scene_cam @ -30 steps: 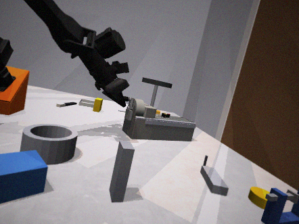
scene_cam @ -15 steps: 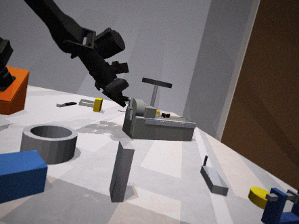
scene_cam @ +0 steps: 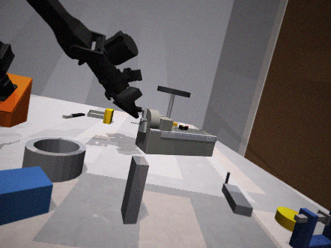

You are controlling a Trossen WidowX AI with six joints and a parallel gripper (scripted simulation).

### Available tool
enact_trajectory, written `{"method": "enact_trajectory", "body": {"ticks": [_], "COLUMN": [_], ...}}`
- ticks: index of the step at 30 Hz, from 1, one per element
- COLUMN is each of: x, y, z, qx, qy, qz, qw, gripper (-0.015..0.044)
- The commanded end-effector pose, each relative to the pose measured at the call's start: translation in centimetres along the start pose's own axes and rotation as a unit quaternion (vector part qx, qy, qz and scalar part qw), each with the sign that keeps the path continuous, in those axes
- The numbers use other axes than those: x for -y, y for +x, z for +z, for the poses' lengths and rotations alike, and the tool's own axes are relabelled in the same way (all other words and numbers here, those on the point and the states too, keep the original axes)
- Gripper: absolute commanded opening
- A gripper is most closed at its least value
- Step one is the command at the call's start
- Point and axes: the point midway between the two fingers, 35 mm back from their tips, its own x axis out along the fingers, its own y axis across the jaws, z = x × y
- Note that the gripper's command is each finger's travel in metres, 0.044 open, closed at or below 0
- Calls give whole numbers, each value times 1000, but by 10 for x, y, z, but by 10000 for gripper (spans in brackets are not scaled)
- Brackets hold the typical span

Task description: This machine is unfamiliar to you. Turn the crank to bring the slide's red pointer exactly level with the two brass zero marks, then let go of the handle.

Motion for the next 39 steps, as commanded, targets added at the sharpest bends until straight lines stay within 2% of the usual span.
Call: {"method": "enact_trajectory", "body": {"ticks": [1,39], "x": [-9,-19], "y": [1,8], "z": [-2,-8], "qx": [0,0], "qy": [-4,-4], "qz": [12,12], "qw": [1000,1000], "gripper": [0,0]}}
